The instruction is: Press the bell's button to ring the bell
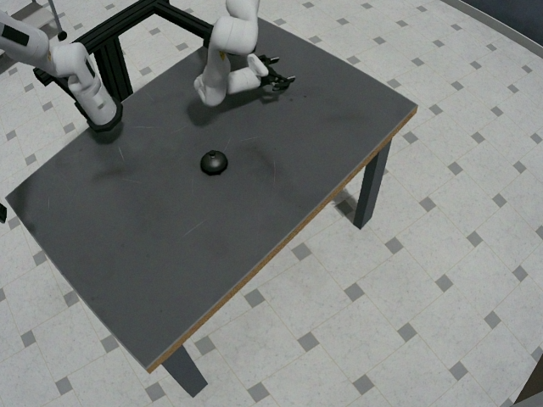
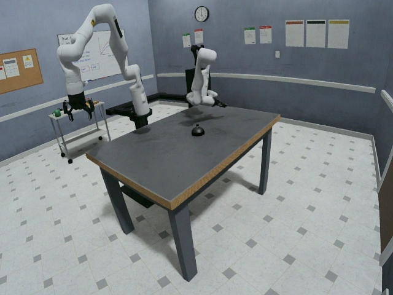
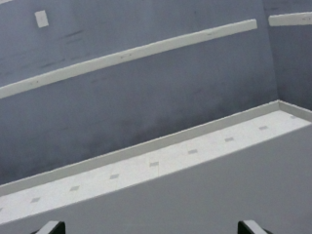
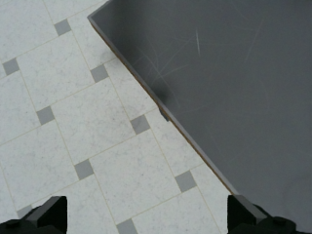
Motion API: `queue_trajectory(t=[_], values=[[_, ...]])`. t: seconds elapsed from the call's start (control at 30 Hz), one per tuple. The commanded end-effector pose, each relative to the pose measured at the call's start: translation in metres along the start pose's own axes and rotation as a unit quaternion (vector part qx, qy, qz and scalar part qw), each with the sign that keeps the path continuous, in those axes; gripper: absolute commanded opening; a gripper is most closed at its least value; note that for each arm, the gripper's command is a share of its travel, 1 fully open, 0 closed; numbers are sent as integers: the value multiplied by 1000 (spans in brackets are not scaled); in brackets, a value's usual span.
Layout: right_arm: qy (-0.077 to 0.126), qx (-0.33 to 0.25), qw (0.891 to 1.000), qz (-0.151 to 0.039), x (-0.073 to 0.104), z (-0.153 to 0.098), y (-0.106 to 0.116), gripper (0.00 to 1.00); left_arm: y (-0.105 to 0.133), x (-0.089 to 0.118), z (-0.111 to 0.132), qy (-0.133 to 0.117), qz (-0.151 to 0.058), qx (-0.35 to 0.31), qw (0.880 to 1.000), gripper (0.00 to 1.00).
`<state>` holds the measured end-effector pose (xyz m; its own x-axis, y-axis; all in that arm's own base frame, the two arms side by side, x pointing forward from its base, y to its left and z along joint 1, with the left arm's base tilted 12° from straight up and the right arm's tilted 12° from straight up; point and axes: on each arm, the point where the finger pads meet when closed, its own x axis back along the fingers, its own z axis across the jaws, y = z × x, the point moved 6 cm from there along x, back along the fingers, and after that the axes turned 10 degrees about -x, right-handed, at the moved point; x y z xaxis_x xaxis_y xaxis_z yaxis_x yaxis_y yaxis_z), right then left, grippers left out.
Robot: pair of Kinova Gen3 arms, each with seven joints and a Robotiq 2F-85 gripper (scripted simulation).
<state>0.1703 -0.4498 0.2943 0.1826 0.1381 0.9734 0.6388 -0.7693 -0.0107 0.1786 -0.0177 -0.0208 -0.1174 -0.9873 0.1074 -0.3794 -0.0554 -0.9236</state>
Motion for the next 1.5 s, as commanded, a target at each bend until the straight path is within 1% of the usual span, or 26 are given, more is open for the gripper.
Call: queue_trajectory(t=[0.0,0.03,0.1,0.13,0.27,0.43,0.6,0.67,0.73,0.9,1.17,1.23,1.33,1.47], values=[[12,-48,999,-6,2,-18,-10,1000,0,0,0,0,0,0,1000,1000],[14,-59,998,-7,2,-22,-13,1000,0,0,0,0,0,0,1000,1000],[14,-59,998,-7,2,-22,-13,1000,0,0,0,0,0,0,1000,1000],[21,-89,996,-9,3,-33,-20,1000,0,0,0,0,0,0,1000,1000],[29,-128,991,-13,5,-46,-29,1000,0,0,0,0,0,0,1000,1000],[41,-181,982,-19,7,-64,-42,1000,0,0,0,0,0,0,1000,1000],[51,-235,970,-25,9,-81,-56,1000,0,0,0,0,0,0,1000,1000],[51,-235,970,-25,9,-81,-56,1000,0,0,0,0,0,0,1000,1000],[58,-272,960,-29,11,-93,-67,1000,0,0,0,0,0,0,1000,1000],[68,-322,944,-35,14,-108,-81,1000,0,0,0,0,0,0,1000,1000],[81,-401,911,-46,18,-131,-105,1000,0,0,0,0,0,0,1000,1000],[81,-401,911,-46,18,-131,-105,1000,0,0,0,0,0,0,1000,1000],[84,-418,903,-49,20,-136,-110,1000,0,0,0,0,0,0,1000,1000],[86,-428,898,-50,20,-139,-113,1000,0,0,0,0,0,0,1000,1000]])
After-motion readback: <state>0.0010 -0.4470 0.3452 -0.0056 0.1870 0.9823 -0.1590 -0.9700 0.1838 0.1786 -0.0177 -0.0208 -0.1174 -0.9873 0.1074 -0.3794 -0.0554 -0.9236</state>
